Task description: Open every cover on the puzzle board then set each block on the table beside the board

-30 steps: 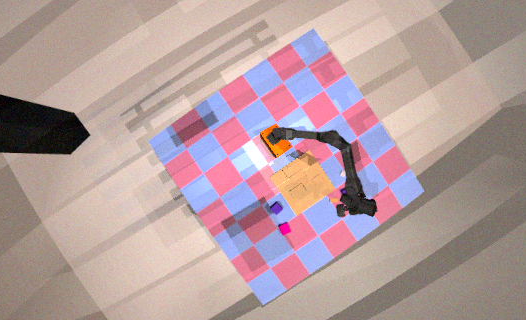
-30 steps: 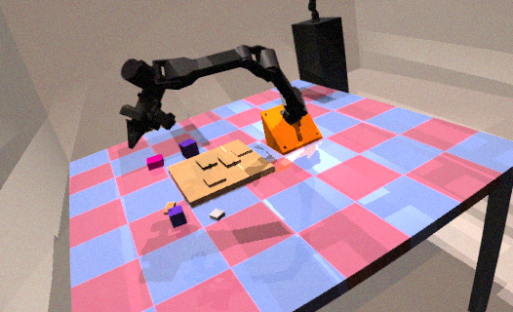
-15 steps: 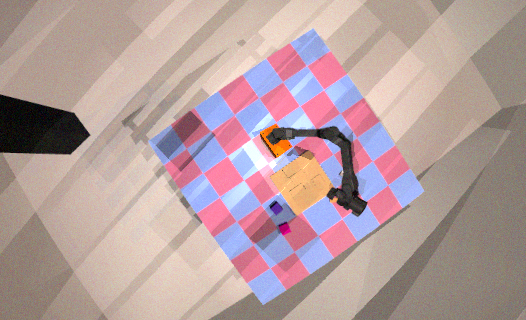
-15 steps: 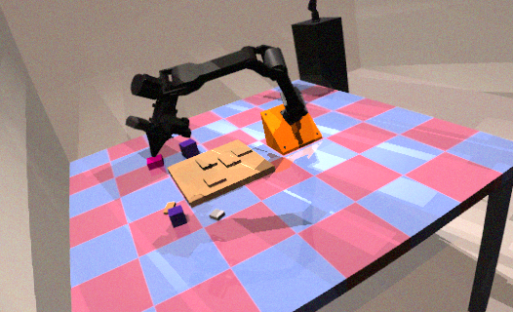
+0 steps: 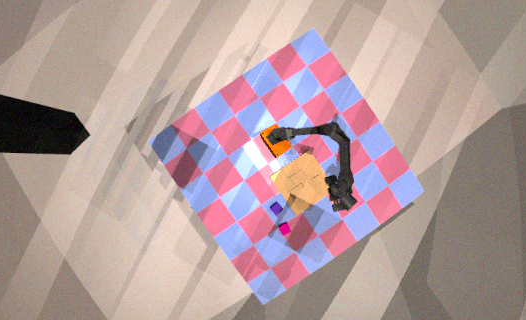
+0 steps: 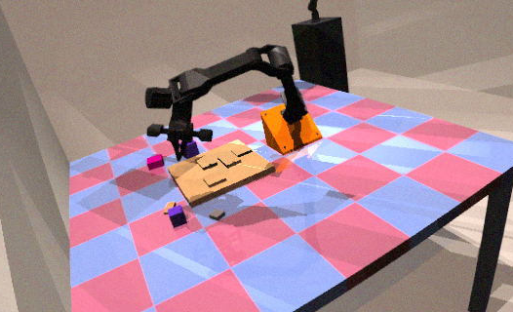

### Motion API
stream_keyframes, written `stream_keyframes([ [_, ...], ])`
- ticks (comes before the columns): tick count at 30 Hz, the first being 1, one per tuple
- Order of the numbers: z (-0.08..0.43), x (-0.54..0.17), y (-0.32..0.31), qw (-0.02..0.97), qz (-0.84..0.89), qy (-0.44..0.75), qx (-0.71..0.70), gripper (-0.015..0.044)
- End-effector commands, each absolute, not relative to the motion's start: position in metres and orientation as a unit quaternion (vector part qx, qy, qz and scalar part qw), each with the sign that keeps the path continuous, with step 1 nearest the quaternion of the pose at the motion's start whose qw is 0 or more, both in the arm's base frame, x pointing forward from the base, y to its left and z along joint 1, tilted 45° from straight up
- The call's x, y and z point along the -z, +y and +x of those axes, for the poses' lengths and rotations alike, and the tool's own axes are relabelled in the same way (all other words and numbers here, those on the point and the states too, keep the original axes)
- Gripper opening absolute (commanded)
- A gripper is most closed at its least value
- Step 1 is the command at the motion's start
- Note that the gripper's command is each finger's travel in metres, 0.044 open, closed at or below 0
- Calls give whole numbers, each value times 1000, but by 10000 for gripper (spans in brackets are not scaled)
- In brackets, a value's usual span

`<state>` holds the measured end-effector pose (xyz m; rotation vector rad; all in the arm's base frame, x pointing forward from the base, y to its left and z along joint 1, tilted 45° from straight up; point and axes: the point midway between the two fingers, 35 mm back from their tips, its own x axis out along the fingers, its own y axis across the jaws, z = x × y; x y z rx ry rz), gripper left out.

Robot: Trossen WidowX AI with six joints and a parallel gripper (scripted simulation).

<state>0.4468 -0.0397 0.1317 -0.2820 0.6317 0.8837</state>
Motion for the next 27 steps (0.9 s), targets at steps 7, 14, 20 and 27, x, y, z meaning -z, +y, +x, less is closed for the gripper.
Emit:
stream_keyframes([
  [7, 399, -109, -18, 811, 74, 451, -365, 0],
  [14, 365, -97, -5, 756, 198, 542, -307, 0],
  [20, 335, -89, 7, 693, 293, 612, -244, 0],
  [27, 328, -87, 9, 675, 314, 628, -227, 0],
])
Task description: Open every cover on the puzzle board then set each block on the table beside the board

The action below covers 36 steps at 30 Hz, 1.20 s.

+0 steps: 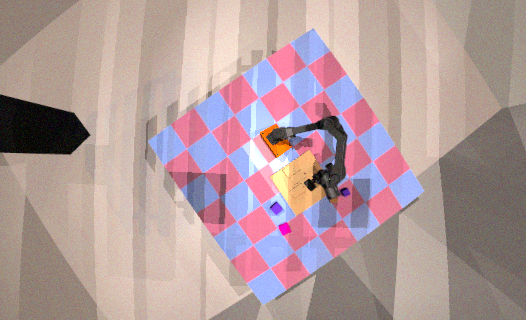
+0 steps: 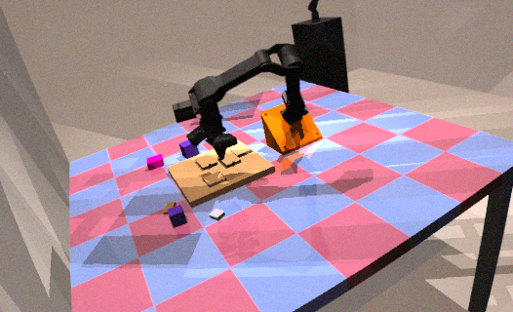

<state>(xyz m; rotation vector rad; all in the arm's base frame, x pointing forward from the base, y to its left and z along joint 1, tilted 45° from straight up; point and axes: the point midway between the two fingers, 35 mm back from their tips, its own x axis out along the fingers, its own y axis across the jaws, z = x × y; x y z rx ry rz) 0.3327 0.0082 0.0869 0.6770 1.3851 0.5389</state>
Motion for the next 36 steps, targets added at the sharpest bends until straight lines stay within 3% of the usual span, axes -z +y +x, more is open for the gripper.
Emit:
stream_keyframes([
  [1, 328, -87, 9, 675, 314, 628, -227, 0],
  [36, 329, -80, 16, 675, 314, 628, -226, 0],
])
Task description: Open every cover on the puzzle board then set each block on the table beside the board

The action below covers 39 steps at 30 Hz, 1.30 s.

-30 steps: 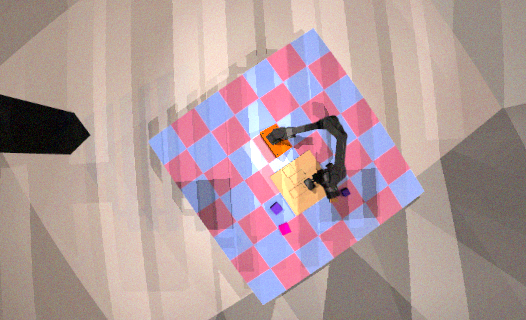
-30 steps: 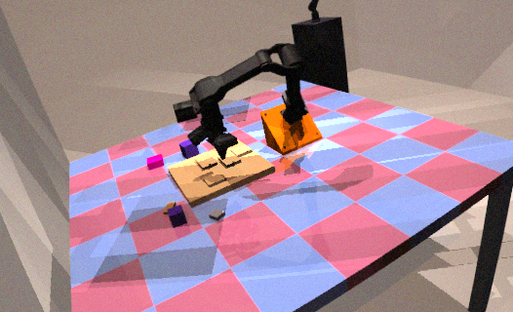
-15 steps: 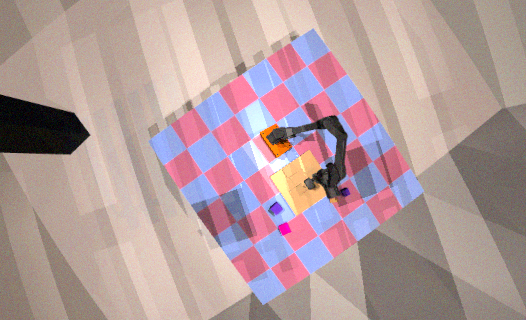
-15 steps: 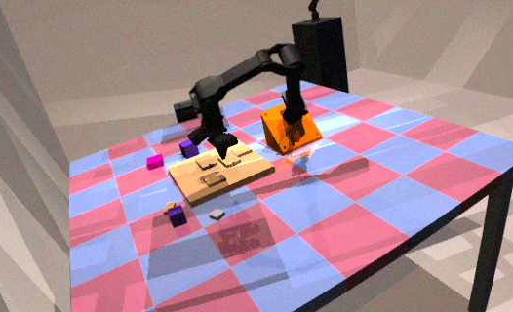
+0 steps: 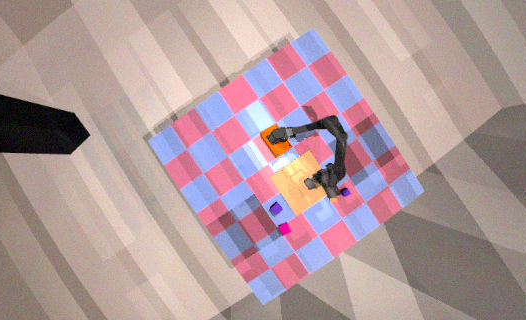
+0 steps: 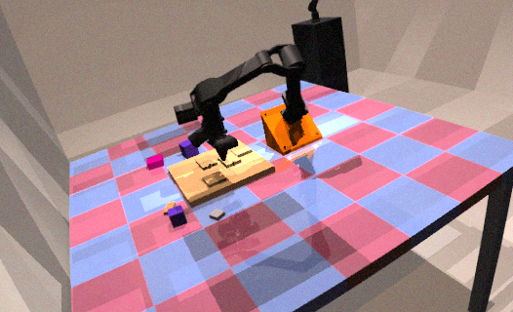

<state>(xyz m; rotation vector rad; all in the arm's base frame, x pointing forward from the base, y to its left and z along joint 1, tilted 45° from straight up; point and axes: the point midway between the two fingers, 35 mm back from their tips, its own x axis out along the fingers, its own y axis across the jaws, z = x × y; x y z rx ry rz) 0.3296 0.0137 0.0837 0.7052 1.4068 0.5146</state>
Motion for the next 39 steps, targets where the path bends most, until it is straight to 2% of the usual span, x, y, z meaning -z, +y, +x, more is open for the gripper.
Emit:
stream_keyframes([
  [1, 330, -79, 17, 675, 314, 628, -226, 0],
  [39, 333, -53, 43, 675, 315, 628, -227, 0],
])
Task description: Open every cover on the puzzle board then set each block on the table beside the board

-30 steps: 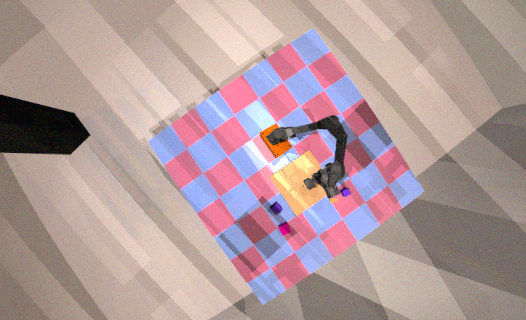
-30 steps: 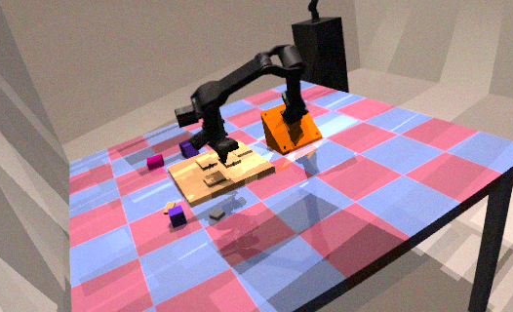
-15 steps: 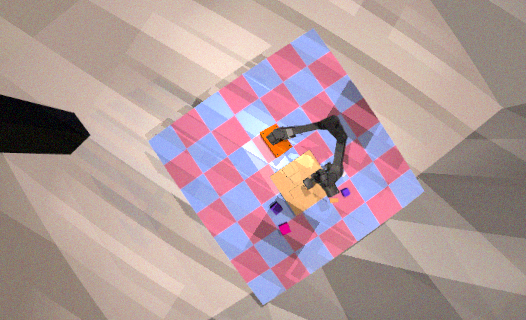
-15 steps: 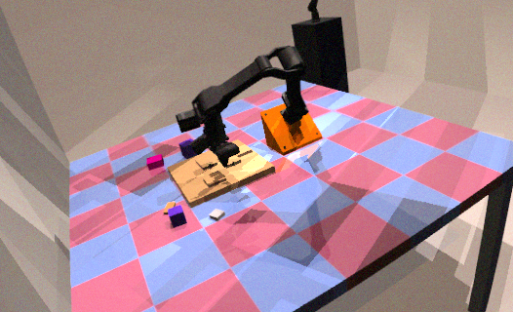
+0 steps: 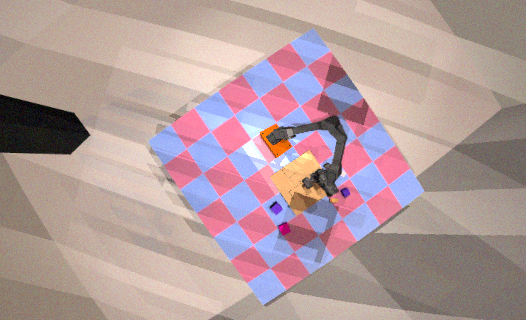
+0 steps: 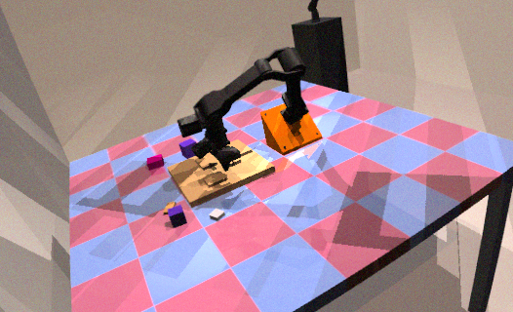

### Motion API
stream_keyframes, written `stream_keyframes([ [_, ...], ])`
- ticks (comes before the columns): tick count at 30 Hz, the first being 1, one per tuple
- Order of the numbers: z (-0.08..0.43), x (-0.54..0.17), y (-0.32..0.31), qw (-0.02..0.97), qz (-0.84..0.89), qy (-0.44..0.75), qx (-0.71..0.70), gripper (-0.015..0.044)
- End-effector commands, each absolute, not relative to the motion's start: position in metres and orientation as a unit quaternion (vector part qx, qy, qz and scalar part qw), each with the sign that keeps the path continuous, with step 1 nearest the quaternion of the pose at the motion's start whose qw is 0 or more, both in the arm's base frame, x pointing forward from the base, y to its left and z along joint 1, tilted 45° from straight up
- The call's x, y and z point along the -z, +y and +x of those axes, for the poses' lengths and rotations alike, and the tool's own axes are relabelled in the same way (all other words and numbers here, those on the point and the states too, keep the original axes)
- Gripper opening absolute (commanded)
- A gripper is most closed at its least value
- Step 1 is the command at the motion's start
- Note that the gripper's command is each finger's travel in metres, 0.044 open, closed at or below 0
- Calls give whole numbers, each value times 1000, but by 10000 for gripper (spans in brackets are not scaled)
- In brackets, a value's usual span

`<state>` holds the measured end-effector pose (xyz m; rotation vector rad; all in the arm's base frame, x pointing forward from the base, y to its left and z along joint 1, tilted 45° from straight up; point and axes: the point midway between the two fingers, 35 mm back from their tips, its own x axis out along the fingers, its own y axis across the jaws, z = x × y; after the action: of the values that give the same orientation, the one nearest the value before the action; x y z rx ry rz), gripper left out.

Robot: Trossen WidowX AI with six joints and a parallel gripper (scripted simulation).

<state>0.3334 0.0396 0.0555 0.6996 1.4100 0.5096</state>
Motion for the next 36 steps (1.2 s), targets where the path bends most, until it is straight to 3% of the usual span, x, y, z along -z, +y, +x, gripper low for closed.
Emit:
stream_keyframes([
  [1, 333, -52, 44, 675, 315, 628, -227, 0],
  [36, 356, -48, 47, 675, 315, 627, -228, 0],
])
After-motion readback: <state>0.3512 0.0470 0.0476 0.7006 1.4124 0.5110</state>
